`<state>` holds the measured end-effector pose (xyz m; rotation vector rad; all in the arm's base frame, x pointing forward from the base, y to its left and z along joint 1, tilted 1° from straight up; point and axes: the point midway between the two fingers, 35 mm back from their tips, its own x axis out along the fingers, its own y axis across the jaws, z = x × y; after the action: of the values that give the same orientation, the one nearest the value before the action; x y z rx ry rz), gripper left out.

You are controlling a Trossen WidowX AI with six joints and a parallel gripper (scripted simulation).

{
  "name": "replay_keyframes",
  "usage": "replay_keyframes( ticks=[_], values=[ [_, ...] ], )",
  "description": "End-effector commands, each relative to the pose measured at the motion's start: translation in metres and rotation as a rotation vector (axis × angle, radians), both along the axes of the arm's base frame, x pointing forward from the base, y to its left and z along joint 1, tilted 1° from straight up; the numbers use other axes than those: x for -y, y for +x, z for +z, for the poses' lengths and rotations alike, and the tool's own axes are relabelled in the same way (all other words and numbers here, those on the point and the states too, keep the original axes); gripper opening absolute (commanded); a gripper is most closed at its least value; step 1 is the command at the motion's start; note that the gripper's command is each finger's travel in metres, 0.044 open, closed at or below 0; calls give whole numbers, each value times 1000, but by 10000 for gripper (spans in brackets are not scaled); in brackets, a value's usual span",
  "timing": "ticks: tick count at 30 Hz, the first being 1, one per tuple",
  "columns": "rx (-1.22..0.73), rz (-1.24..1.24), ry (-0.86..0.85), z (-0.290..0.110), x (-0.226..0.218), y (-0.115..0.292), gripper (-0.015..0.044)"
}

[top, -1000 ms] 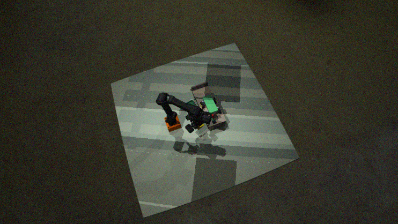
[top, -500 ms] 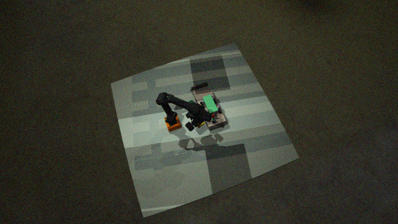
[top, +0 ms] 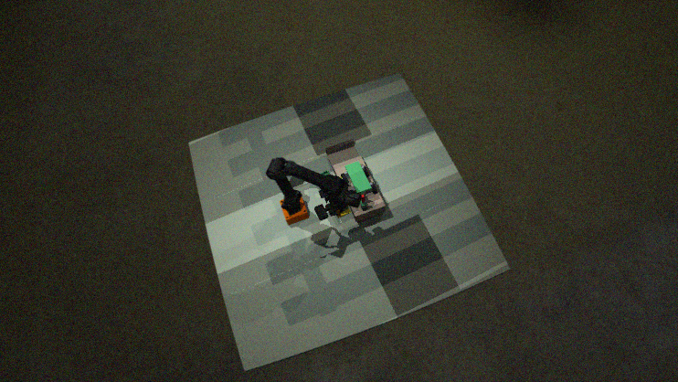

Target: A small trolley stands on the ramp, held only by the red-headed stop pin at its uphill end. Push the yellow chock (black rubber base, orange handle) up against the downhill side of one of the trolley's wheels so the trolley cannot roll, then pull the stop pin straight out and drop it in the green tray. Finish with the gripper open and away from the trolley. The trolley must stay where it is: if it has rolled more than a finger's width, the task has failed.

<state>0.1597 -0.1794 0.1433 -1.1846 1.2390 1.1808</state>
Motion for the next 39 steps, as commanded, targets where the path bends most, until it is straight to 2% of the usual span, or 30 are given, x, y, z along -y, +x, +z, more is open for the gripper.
replay_keyframes(
  ticks=[1,39],
  values=[
    [1,-144,-5,1,1,0,0],
    [18,-1415,-11,1,1,0,0]
  ],
)
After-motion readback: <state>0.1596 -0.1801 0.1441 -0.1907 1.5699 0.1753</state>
